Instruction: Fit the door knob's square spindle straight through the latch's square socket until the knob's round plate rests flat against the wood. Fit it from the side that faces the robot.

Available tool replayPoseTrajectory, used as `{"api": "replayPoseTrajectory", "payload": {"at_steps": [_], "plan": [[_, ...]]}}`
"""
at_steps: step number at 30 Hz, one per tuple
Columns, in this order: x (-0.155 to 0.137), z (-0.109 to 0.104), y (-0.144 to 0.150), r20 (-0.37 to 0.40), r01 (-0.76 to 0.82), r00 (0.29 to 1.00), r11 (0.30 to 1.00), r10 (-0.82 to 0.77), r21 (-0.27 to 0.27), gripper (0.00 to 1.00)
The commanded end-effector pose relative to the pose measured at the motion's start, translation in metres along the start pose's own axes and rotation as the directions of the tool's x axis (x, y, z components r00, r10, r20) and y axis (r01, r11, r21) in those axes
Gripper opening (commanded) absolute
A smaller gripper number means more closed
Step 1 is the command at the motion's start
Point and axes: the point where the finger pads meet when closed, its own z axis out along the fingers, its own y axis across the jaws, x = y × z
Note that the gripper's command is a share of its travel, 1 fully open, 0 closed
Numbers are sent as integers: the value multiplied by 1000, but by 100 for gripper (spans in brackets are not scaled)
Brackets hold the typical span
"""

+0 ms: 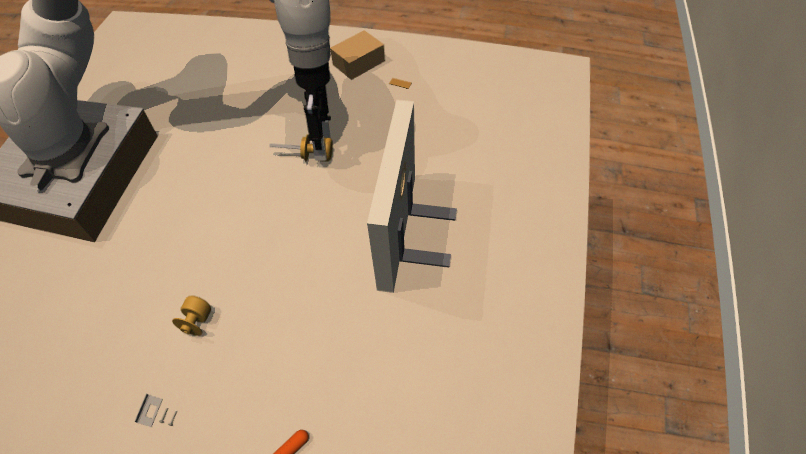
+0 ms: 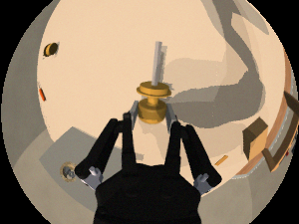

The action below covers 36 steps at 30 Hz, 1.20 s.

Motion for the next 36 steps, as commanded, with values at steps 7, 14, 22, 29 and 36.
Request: {"api": "replayPoseTrajectory", "payload": {"at_steps": [7, 14, 22, 29, 36], "plan": [[0, 0, 0, 0, 0, 1000, 1000, 0, 0, 42], [0, 0, 0, 0, 0, 1000, 1000, 0, 0, 42], [0, 0, 0, 0, 0, 1000, 1000, 0, 0, 42], [0, -7, -1, 0, 0, 1000, 1000, 0, 0, 42], [0, -25, -4, 0, 0, 1000, 1000, 0, 0, 42]]}}
